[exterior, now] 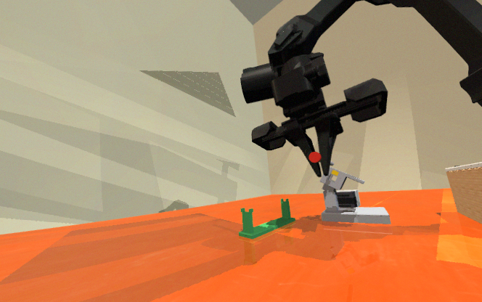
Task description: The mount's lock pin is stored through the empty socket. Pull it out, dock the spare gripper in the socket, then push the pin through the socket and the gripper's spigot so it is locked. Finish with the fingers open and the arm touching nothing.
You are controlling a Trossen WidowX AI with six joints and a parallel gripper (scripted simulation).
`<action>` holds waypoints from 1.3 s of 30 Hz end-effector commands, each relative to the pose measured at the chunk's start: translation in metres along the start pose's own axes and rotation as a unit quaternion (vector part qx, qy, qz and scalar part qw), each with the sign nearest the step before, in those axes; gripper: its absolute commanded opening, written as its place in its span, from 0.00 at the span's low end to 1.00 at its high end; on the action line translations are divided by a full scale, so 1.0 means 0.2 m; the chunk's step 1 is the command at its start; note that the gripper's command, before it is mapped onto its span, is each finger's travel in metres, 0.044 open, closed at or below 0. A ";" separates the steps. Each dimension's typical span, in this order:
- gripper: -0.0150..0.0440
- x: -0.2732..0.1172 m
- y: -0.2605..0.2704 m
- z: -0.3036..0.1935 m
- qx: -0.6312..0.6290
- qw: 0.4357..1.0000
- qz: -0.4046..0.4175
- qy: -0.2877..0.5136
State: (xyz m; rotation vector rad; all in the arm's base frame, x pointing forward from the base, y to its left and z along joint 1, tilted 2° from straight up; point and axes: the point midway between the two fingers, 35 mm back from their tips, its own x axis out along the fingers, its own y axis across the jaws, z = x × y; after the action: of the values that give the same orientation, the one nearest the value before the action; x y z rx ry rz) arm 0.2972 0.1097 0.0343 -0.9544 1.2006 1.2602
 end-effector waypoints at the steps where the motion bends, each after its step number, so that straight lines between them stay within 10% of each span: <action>1: 0.25 0.01 0.00 0.00 0.000 1.000 0.001 0.000; 39: 0.25 -0.06 -0.48 0.21 0.050 0.999 -0.014 -0.006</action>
State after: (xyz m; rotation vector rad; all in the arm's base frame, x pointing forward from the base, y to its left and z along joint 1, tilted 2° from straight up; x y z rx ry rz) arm 0.3853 0.1346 0.0418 -0.8962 1.2261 1.1893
